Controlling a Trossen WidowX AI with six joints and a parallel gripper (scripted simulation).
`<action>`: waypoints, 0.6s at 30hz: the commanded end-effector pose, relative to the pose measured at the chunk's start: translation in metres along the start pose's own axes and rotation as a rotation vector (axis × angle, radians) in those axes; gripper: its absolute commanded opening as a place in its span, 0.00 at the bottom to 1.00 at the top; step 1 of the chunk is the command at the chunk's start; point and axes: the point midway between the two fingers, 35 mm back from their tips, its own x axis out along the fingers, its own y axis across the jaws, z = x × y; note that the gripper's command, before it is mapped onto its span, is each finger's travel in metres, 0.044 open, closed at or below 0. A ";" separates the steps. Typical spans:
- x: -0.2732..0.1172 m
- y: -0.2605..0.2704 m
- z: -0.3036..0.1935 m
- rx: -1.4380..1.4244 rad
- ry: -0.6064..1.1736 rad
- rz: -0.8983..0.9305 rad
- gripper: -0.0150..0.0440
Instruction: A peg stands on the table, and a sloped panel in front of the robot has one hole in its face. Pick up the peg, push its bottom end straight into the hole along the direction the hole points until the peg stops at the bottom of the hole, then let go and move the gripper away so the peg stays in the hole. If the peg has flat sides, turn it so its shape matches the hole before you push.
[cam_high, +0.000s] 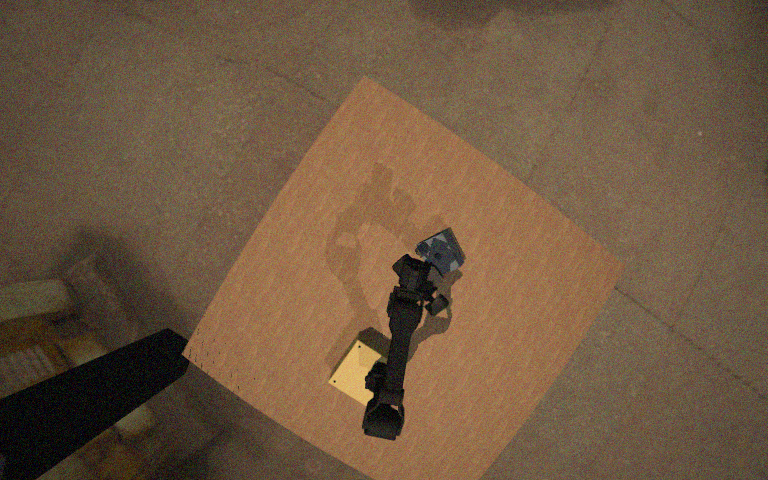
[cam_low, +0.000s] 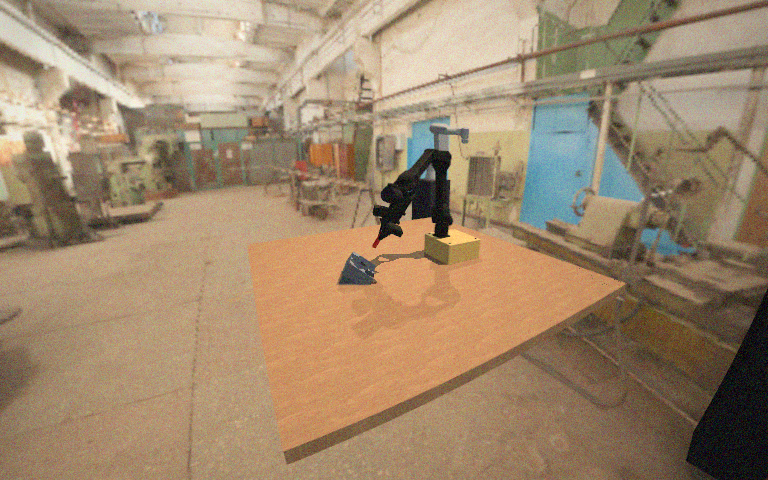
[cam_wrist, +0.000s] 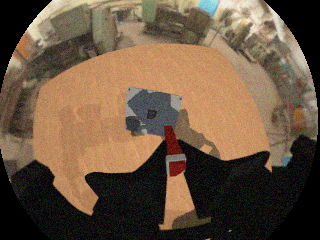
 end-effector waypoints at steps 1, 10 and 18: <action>-0.002 0.003 0.000 0.040 -0.014 0.000 0.25; -0.005 0.011 0.000 0.113 -0.035 0.009 0.25; -0.003 0.015 0.001 0.148 -0.045 0.014 0.25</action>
